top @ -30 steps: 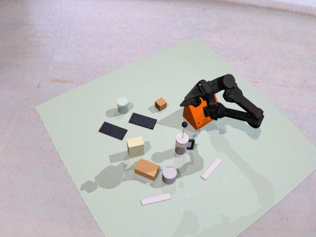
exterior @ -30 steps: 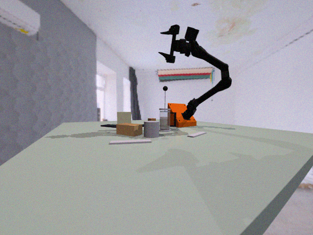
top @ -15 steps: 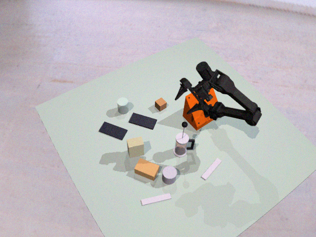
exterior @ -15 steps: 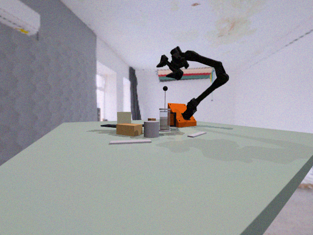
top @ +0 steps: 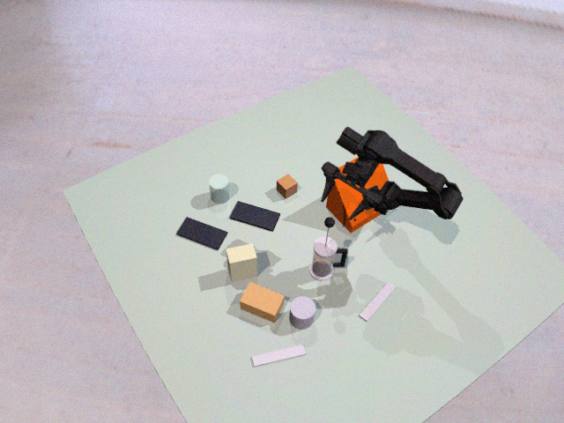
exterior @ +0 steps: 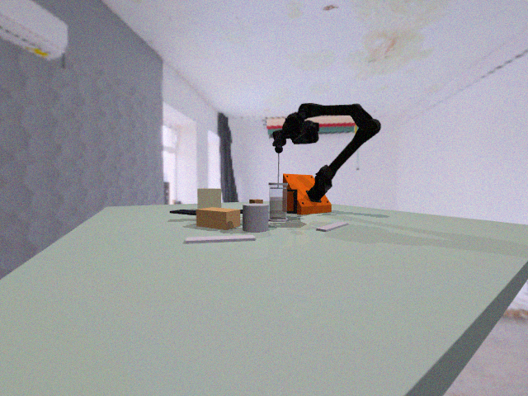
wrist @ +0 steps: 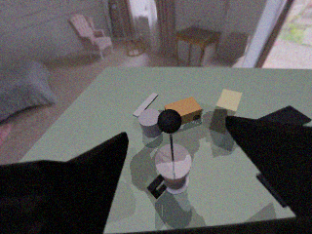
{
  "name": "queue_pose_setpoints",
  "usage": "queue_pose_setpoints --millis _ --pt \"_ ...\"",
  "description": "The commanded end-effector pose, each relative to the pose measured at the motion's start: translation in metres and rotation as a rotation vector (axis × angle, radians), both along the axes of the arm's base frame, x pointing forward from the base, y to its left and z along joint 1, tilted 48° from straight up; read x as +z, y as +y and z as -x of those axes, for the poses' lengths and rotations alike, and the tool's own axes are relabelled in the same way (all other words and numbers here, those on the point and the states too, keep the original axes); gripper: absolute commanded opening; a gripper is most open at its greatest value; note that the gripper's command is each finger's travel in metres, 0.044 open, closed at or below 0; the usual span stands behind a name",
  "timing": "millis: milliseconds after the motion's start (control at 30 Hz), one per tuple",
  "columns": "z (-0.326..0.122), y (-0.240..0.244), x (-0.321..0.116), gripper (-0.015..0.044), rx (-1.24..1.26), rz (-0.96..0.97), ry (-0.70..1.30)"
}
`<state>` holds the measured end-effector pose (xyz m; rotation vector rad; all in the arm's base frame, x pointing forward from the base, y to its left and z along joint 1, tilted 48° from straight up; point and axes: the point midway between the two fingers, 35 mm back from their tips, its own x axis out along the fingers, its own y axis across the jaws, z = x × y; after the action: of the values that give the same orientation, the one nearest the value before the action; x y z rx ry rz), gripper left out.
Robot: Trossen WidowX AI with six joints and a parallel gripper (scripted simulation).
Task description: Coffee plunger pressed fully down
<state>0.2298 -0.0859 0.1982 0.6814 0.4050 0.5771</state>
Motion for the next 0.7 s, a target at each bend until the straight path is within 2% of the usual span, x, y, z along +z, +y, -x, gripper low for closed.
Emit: queue_pose_setpoints --millis 0,667 --pt "0.0 0.002 0.0 0.044 -0.002 -0.016 0.002" --pt "-0.019 0.017 -0.01 0.044 0.018 -0.014 0.007"
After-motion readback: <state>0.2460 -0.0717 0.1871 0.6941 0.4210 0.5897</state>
